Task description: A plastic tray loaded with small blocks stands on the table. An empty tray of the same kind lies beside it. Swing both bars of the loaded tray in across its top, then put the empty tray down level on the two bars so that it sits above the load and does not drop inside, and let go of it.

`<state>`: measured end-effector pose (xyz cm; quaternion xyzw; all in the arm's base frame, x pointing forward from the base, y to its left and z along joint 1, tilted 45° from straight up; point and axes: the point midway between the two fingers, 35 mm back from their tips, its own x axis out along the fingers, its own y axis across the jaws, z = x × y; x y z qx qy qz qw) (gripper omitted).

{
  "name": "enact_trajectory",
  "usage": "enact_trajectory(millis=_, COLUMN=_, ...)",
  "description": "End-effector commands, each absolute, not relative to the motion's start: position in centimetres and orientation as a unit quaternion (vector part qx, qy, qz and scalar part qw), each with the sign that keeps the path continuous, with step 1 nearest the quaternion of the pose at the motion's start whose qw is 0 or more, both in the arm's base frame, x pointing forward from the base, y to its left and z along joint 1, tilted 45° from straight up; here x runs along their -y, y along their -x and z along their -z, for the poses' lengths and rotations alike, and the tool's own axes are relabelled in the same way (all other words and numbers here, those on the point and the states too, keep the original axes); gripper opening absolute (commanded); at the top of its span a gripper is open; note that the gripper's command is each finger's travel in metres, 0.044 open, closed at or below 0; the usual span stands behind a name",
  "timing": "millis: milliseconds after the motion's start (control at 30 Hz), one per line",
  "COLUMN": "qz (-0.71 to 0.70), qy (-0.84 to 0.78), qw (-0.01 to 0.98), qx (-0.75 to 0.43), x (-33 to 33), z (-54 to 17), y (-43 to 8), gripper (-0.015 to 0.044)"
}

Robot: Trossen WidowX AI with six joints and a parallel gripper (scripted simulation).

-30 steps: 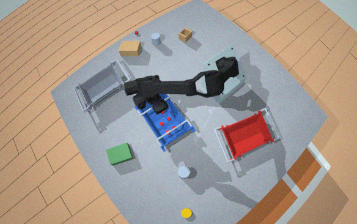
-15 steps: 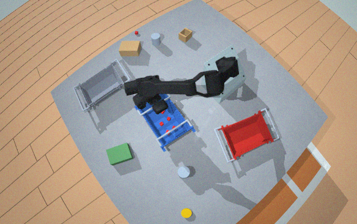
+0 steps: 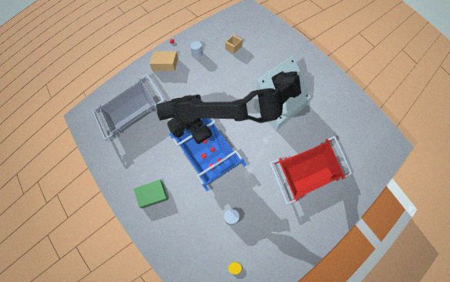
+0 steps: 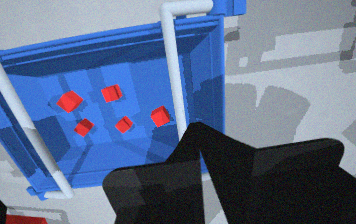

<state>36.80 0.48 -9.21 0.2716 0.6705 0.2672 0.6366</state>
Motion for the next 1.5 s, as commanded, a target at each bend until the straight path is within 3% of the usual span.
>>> enact_trajectory(millis=0, qz=-0.267, qy=-0.272, qw=0.637, qx=-0.67, x=-0.5, z=9.2, y=-36.8, gripper=0.0)
enact_trajectory(millis=300, qz=-0.267, qy=-0.272, qw=0.637, qx=-0.67, x=-0.5, z=9.2, y=-36.8, gripper=0.0)
enact_trajectory(millis=600, qz=-0.266, qy=-0.271, qw=0.637, qx=-0.671, x=0.6, z=8.3, y=-37.2, gripper=0.0236)
enact_trajectory(millis=867, qz=-0.264, qy=-0.27, qw=0.638, qx=-0.672, x=8.7, z=0.2, y=-37.8, gripper=0.044)
enact_trajectory(millis=1000, qz=-0.265, qy=-0.27, qw=0.637, qx=-0.672, x=10.3, z=-1.7, y=-37.4, gripper=0.044)
enact_trajectory(millis=1067, qz=-0.276, qy=-0.251, qw=0.642, qx=-0.67, x=7.4, z=0.6, y=-37.9, gripper=0.044)
enact_trajectory(millis=1300, qz=-0.402, qy=-0.014, qw=0.681, qx=-0.611, x=-1.6, z=-4.8, y=-37.2, gripper=0.044)
enact_trajectory(millis=1467, qz=-0.505, qy=0.15, qw=0.67, qx=-0.523, x=-9.1, z=-8.9, y=-34.0, gripper=0.044)
